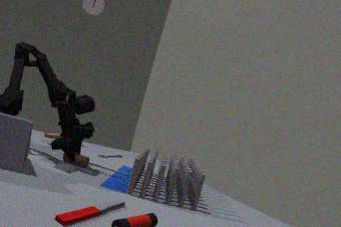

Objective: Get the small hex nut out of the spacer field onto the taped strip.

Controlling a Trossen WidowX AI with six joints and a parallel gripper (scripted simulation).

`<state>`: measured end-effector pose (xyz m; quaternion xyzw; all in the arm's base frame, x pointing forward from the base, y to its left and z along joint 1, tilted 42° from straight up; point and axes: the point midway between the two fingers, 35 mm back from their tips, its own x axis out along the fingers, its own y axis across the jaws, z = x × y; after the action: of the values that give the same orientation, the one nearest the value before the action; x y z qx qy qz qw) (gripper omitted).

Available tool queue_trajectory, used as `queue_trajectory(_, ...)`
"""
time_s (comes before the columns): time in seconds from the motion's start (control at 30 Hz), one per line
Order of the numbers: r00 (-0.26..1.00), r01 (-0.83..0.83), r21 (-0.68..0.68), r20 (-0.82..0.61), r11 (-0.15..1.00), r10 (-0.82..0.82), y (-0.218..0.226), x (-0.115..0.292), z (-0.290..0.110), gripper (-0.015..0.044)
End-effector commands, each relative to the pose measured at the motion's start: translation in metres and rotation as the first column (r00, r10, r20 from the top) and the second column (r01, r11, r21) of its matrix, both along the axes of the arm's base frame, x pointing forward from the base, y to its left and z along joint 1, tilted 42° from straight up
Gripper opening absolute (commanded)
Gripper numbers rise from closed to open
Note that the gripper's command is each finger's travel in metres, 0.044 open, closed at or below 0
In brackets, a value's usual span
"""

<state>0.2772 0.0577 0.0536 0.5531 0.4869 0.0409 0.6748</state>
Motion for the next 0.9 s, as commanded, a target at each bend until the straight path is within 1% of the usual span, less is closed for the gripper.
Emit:
queue_trajectory(0.0, 1.0, 0.006, 0.0, -0.008, 1.0, -0.006, 0.001, -0.003, -0.001, 0.0)
queue_trajectory(0.87, 1.0, 0.001, -0.001, -0.004, 1.0, -0.001, -0.006, -0.002, 0.01, 0.0)
